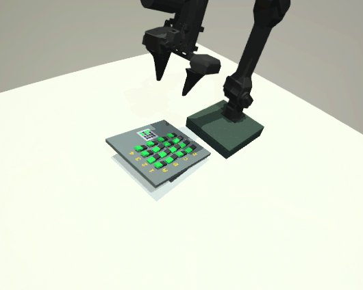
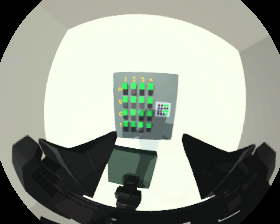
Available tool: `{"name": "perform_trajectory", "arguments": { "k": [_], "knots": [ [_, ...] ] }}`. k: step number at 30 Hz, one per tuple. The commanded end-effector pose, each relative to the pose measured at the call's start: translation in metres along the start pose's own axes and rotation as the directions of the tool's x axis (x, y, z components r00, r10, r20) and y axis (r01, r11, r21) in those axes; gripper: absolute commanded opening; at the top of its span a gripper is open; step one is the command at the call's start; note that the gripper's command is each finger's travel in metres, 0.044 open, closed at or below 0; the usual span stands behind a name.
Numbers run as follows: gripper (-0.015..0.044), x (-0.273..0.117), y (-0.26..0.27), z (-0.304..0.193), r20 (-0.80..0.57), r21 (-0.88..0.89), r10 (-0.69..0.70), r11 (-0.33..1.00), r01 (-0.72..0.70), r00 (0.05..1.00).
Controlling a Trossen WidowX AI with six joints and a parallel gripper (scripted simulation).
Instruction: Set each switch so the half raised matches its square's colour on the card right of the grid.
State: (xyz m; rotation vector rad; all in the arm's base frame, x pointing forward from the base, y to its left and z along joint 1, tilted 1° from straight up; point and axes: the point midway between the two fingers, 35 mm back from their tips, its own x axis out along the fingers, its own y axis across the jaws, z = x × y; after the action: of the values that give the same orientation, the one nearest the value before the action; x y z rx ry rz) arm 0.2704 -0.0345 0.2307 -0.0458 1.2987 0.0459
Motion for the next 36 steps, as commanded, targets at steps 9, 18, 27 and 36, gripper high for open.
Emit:
{"name": "perform_trajectory", "arguments": {
  "k": [9,18,27,36],
  "knots": [
    [0.0164,0.078,0.055,0.051,-0.010,0.003,0.013,1.000,-0.013,1.000],
    [0.0000,0.099,0.068,0.062,-0.006,0.005,0.009,1.000,-0.009,1.000],
    [0.0000,0.131,0.069,0.062,-0.029,0.005,0.009,1.000,-0.009,1.000],
    [0.0000,0.145,0.069,0.062,-0.029,0.005,0.009,1.000,-0.009,1.000]
  ]
}}
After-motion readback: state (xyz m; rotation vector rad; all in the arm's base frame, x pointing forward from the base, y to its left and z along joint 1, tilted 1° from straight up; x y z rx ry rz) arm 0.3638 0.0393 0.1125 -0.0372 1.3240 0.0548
